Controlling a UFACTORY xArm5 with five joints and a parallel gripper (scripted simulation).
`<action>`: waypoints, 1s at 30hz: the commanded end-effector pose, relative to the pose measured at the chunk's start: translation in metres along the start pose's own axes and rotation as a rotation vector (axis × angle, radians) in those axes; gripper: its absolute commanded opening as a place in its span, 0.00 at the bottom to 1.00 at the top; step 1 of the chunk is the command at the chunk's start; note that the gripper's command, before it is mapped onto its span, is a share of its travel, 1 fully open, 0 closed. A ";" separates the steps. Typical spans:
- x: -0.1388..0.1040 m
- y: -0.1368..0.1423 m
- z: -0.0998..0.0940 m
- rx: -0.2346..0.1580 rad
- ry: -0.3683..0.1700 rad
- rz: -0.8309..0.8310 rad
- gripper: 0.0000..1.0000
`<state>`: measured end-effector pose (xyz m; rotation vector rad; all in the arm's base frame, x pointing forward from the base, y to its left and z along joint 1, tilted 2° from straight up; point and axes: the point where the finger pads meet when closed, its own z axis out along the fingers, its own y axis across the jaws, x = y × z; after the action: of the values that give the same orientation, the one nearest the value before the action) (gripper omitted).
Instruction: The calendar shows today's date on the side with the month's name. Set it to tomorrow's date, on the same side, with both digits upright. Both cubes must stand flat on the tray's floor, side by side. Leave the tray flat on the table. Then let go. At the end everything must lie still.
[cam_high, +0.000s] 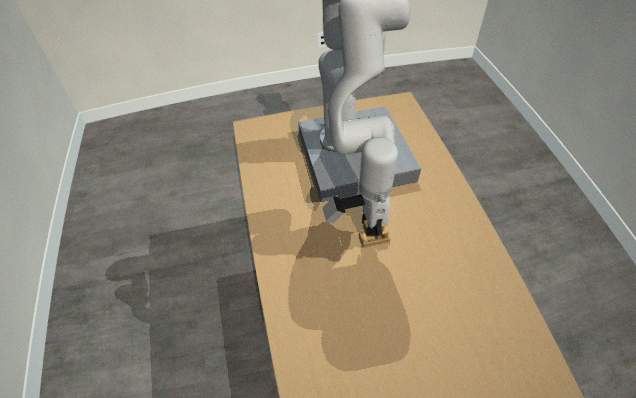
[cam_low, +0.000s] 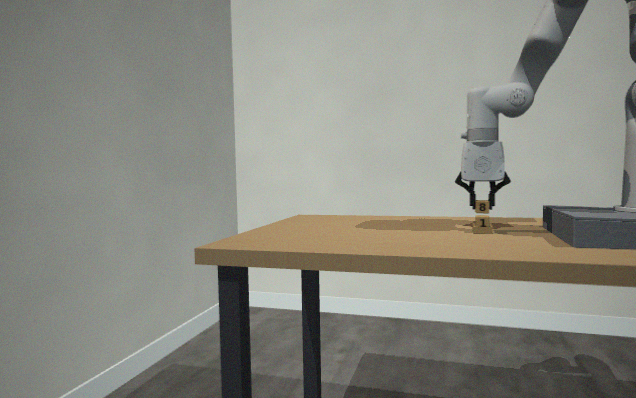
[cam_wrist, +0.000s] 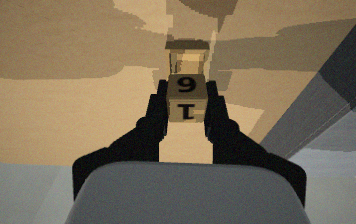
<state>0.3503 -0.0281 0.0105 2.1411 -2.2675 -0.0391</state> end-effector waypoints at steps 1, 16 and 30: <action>0.000 -0.001 0.000 0.003 0.000 0.000 0.29; -0.001 -0.001 0.008 0.003 0.000 0.000 0.29; -0.001 -0.001 0.020 0.003 0.000 0.000 0.29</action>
<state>0.3496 -0.0271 -0.0076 2.1411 -2.2674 -0.0392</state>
